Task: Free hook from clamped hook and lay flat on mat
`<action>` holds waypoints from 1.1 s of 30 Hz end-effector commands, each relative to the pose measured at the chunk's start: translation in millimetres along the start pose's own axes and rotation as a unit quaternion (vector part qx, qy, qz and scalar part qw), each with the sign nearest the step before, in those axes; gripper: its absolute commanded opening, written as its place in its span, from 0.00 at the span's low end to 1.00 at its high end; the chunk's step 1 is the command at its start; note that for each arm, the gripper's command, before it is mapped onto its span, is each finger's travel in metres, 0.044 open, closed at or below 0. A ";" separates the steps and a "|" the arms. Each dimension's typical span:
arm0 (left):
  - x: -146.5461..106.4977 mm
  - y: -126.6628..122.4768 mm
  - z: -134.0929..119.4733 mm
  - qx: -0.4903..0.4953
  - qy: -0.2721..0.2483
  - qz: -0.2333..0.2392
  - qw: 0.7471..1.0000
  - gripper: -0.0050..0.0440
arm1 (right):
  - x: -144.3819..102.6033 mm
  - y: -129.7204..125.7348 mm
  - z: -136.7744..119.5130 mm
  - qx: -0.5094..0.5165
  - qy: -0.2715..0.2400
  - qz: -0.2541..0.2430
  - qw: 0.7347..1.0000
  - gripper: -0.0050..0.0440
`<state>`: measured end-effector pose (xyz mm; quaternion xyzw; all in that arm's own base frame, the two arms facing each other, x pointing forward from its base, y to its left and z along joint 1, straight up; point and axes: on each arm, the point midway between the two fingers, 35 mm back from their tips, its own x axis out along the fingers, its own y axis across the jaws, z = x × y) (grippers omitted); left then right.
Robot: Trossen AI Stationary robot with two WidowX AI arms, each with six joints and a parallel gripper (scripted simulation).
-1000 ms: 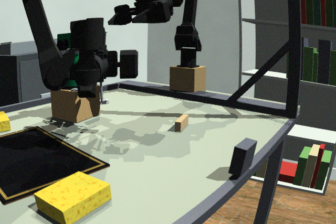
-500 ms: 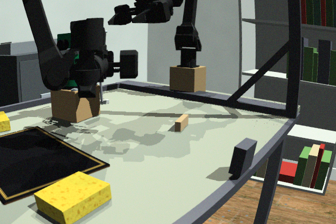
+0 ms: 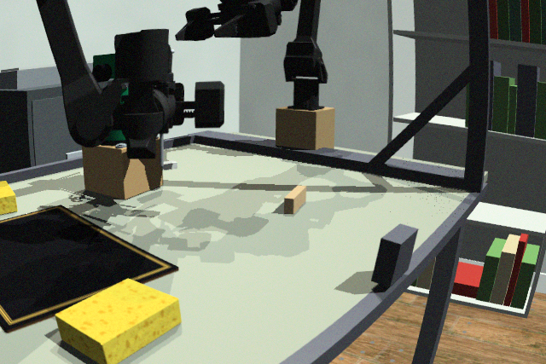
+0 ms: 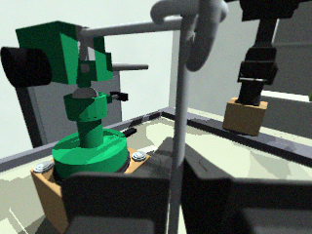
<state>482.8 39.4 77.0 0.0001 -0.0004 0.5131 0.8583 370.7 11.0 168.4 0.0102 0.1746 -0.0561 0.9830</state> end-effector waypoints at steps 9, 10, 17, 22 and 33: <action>0.6 -2.0 16.8 -0.015 -0.004 -0.001 1.000 0.10 | -1.9 0.4 8.7 0.001 -0.012 0.002 1.000 1.00; 0.4 -2.1 16.8 -0.015 -0.004 -0.001 1.000 0.10 | -1.9 0.4 8.7 0.001 -0.012 0.002 1.000 1.00; -4.0 -4.1 16.8 -0.015 -0.004 -0.001 1.000 0.10 | -1.9 0.4 8.7 0.001 -0.012 0.002 1.000 1.00; -4.3 -4.3 16.9 -0.015 -0.004 -0.001 1.000 0.10 | -1.9 0.4 8.7 0.001 -0.012 0.002 1.000 1.00; -4.3 -4.3 25.5 -0.015 -0.004 -0.001 1.000 0.10 | -1.9 0.4 8.7 0.001 -0.012 0.002 1.000 1.00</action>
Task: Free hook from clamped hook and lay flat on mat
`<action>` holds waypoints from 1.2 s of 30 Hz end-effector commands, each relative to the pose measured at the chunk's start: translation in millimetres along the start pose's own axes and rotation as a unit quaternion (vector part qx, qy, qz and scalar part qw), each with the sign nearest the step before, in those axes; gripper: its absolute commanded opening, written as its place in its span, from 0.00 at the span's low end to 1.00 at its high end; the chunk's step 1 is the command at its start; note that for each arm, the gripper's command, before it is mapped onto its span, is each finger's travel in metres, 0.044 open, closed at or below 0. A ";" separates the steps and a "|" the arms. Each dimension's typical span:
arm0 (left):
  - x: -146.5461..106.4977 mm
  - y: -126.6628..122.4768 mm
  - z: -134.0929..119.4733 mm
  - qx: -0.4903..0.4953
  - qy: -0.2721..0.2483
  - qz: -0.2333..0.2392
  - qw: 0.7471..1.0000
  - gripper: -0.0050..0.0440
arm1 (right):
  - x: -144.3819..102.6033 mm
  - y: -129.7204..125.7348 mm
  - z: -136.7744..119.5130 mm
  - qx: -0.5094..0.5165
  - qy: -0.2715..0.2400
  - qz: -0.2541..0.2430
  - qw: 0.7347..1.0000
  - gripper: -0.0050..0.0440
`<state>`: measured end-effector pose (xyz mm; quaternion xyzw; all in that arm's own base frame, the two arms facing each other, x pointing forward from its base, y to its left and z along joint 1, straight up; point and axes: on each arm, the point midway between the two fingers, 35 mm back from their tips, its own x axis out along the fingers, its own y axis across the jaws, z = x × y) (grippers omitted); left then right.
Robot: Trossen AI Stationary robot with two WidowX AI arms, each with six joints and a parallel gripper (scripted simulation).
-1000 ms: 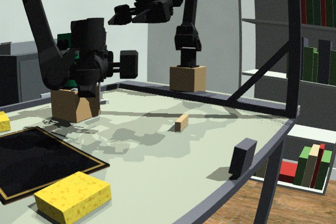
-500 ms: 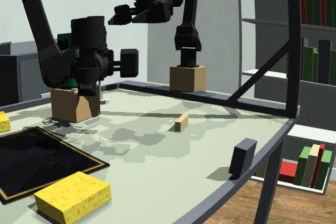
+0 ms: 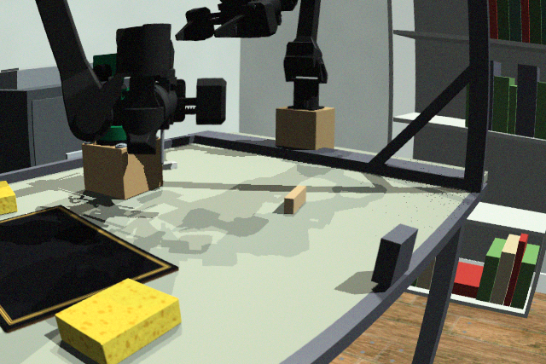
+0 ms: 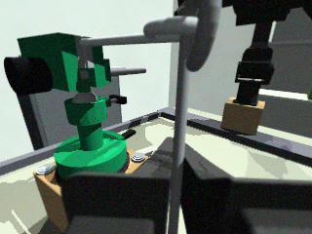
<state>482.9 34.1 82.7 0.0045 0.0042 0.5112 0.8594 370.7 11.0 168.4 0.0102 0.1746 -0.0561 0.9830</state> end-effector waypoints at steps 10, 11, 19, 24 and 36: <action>0.2 -1.3 27.7 -0.021 -0.005 0.001 1.000 0.10 | -1.9 0.4 8.7 0.001 -0.012 0.002 1.000 1.00; 0.2 -1.3 28.7 -0.021 -0.005 0.001 1.000 0.10 | -1.9 0.4 8.7 0.001 -0.012 0.002 1.000 1.00; 0.1 -0.9 36.5 -0.021 -0.005 0.001 1.000 0.10 | -1.9 0.4 8.7 0.001 -0.012 0.002 1.000 1.00; 0.0 -0.7 38.6 -0.021 -0.005 0.001 1.000 0.10 | -1.9 0.4 8.7 0.001 -0.012 0.002 1.000 1.00; 6.2 -0.5 39.5 -0.021 -0.005 0.001 1.000 0.10 | -1.9 0.4 8.7 0.001 -0.012 0.002 1.000 1.00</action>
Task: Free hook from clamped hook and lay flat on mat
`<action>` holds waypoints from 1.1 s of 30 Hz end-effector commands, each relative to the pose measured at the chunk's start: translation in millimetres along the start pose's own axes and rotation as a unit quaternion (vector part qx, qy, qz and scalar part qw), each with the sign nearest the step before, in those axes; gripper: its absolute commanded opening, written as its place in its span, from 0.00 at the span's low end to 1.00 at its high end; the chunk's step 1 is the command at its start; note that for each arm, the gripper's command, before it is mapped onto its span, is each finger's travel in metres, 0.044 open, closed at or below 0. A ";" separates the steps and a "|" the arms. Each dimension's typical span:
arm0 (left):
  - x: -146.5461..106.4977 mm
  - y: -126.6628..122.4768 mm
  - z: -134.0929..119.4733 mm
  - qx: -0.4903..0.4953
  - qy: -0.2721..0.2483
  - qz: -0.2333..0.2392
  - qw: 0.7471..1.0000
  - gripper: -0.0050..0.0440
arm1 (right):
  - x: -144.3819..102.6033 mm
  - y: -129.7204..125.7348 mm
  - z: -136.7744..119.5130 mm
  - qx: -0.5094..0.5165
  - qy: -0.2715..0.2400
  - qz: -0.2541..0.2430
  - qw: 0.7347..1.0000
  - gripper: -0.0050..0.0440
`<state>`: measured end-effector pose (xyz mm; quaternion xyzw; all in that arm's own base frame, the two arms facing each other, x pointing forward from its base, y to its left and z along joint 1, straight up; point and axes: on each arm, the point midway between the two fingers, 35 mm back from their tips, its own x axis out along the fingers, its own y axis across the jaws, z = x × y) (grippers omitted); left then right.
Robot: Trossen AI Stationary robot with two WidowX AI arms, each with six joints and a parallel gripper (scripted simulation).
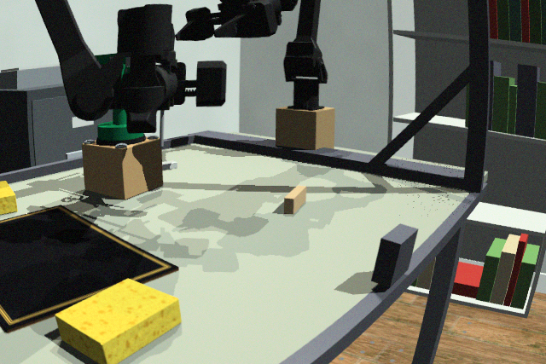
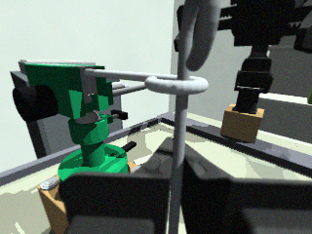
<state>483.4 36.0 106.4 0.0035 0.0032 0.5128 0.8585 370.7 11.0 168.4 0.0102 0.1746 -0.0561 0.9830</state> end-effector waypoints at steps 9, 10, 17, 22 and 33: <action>8.1 -1.2 15.9 -0.020 -0.005 -0.001 1.000 0.10 | -1.9 0.4 8.7 0.001 -0.012 0.002 1.000 1.00; 8.4 -1.1 15.9 -0.020 -0.005 -0.001 1.000 0.10 | -1.9 0.4 8.7 0.001 -0.012 0.002 1.000 1.00; 14.1 -0.2 16.0 -0.020 -0.006 -0.001 1.000 0.10 | -1.9 0.4 8.7 0.001 -0.012 0.002 1.000 1.00; 15.0 -0.1 16.0 -0.020 -0.006 -0.001 1.000 0.10 | -1.9 0.4 8.7 0.001 -0.012 0.002 1.000 1.00; 18.7 5.7 15.8 -0.019 -0.006 -0.001 1.000 0.10 | -1.9 0.4 8.7 0.001 -0.012 0.002 1.000 1.00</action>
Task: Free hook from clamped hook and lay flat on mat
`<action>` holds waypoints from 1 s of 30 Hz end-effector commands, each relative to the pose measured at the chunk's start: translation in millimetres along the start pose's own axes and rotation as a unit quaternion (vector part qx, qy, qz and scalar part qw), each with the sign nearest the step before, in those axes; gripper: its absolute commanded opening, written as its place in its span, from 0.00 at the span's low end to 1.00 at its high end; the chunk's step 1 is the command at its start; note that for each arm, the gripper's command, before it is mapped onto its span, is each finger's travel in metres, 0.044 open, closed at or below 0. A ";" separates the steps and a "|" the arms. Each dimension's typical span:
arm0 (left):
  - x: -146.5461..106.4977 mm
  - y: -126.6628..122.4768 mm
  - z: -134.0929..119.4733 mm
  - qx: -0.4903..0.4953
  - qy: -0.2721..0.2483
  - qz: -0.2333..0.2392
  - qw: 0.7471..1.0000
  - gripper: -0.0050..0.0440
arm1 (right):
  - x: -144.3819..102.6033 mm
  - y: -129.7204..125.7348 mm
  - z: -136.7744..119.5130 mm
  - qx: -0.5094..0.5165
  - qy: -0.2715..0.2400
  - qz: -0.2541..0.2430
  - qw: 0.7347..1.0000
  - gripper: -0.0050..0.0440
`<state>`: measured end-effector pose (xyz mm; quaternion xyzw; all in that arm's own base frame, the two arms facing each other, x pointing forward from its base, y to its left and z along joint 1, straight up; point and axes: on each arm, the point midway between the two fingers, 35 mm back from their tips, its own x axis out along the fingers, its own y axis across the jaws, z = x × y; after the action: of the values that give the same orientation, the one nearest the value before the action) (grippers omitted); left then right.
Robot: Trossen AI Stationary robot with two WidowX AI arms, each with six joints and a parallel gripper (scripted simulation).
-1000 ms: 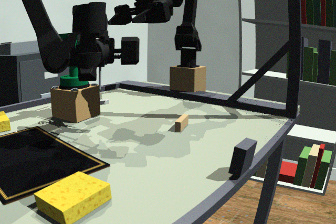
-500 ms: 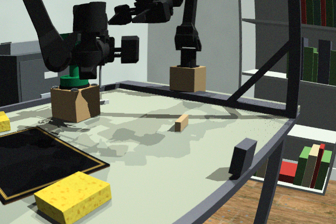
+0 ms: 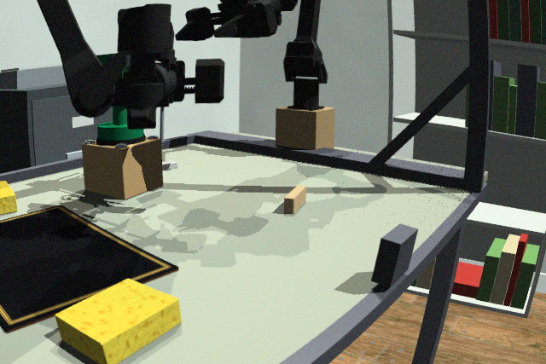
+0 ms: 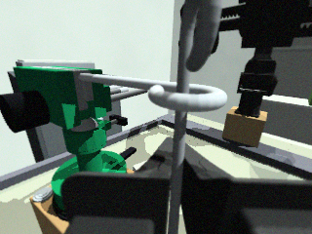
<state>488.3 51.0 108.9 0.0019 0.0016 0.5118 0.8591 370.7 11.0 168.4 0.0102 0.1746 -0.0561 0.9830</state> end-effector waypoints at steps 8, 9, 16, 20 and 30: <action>5.9 7.4 13.1 -0.017 -0.005 0.000 1.000 0.10 | -1.9 0.4 8.7 0.001 -0.012 0.002 1.000 1.00; 6.4 8.1 13.0 -0.017 -0.005 0.000 1.000 0.10 | -1.9 0.4 8.7 0.001 -0.012 0.002 1.000 1.00; 9.4 13.5 12.8 -0.017 -0.005 0.000 1.000 0.10 | -1.9 0.4 8.7 0.001 -0.012 0.002 1.000 1.00; 10.7 15.8 12.8 -0.017 -0.005 0.000 1.000 0.10 | -1.9 0.4 8.7 0.001 -0.012 0.002 1.000 1.00; 12.4 19.6 12.6 -0.017 -0.005 0.000 1.000 0.10 | -1.9 0.4 8.7 0.001 -0.012 0.002 1.000 1.00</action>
<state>477.7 68.8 108.8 0.0018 0.0015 0.5119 0.8590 370.7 11.0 168.4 0.0102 0.1746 -0.0561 0.9830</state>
